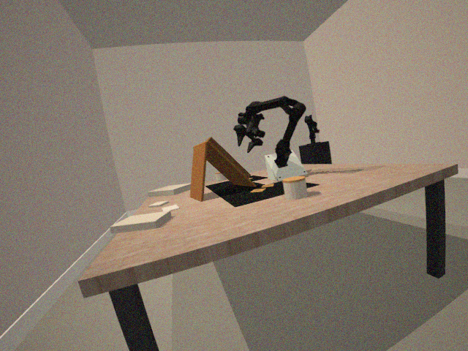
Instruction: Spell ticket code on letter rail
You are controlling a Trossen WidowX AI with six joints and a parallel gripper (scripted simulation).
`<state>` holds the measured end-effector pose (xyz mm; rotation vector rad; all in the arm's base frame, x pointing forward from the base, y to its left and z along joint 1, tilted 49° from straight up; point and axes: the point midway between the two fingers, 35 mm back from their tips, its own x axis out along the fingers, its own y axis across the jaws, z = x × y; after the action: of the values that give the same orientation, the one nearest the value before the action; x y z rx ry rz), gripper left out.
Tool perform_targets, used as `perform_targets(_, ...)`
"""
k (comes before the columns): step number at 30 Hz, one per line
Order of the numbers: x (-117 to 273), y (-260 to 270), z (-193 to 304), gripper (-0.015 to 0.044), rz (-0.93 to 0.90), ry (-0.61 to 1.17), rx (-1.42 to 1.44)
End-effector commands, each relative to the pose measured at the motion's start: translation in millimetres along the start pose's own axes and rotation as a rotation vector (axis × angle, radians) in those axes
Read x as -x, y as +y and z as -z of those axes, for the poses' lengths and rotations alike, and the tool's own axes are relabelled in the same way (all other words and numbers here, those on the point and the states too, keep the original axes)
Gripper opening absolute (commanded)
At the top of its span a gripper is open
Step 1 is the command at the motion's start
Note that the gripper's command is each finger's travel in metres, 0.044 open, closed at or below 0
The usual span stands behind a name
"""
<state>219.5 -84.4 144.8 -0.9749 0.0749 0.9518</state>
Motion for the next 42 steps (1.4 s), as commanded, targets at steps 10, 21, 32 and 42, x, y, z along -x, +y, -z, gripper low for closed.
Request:
perform_targets(10, -88, 43, -98, 0.034, -0.41, -0.225, 0.388)
perform_targets(21, -108, 72, -135, 0.034, -0.535, -0.319, 0.577)
perform_targets(32, -133, 90, -138, 0.034, -0.534, -0.319, 0.578)
perform_targets(42, -135, 91, -138, 0.034, -0.533, -0.32, 0.577)
